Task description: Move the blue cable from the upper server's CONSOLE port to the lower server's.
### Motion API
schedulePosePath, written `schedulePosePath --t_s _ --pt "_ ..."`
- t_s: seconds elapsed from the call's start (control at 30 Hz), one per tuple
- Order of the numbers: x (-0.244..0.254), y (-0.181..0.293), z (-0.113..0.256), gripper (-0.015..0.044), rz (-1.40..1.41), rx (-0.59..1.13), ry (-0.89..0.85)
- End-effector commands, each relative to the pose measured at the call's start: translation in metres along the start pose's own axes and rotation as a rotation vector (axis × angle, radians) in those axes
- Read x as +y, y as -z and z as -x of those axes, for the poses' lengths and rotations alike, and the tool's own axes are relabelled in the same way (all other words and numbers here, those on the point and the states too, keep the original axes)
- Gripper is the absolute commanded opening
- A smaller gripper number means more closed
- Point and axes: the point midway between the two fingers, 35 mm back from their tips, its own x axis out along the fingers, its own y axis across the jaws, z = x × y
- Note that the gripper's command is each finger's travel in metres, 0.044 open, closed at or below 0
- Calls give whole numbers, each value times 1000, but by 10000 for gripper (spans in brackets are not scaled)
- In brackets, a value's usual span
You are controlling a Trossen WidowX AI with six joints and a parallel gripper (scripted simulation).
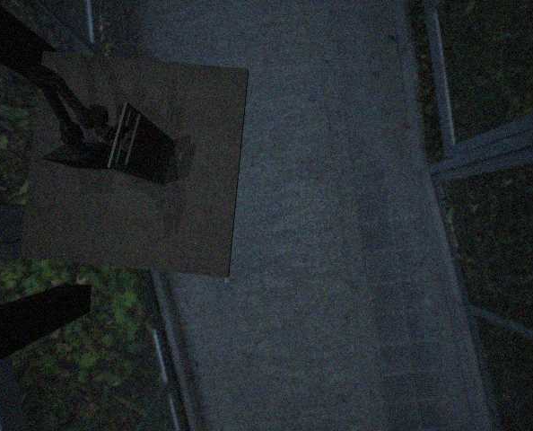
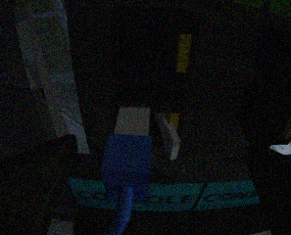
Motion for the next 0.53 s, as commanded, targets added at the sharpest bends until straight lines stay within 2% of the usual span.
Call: schedulePosePath --t_s 0.0,0.5 --pt "0 1 3 440 5 2 -6" --pt "-7 1 13 440 5 3 -7"
